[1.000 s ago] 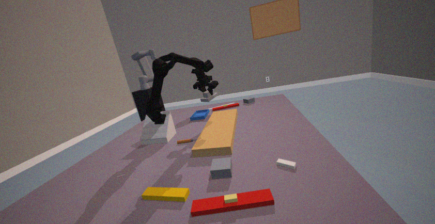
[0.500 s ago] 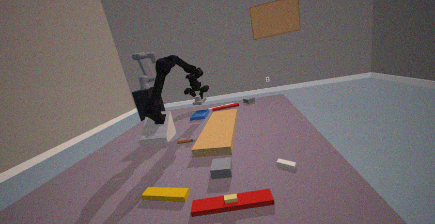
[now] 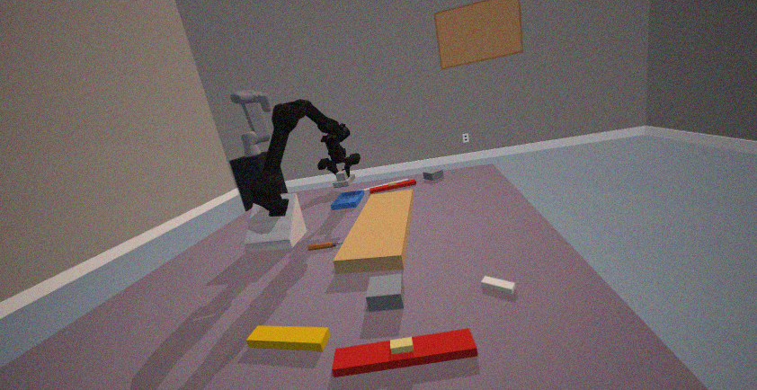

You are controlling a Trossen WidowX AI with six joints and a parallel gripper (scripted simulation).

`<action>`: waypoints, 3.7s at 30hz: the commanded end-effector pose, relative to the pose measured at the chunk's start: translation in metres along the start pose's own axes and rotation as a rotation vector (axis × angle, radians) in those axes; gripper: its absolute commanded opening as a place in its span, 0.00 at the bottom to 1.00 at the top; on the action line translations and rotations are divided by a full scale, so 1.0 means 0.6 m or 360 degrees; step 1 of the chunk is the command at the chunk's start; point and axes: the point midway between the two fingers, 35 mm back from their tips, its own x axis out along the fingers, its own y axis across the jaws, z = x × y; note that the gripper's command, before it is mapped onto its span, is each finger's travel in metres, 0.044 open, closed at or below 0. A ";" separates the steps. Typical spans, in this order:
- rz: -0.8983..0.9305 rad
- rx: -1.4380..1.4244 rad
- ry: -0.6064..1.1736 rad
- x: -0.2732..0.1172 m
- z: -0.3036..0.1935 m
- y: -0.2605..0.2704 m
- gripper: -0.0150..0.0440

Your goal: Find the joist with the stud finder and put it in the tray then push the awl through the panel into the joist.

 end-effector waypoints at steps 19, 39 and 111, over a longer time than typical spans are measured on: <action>0.0002 -0.0010 0.0011 0.101 -0.030 0.001 0.25; 0.0010 0.0000 0.0019 0.138 -0.045 0.002 0.30; -0.0288 0.2355 0.0506 -0.106 -0.730 -0.014 1.00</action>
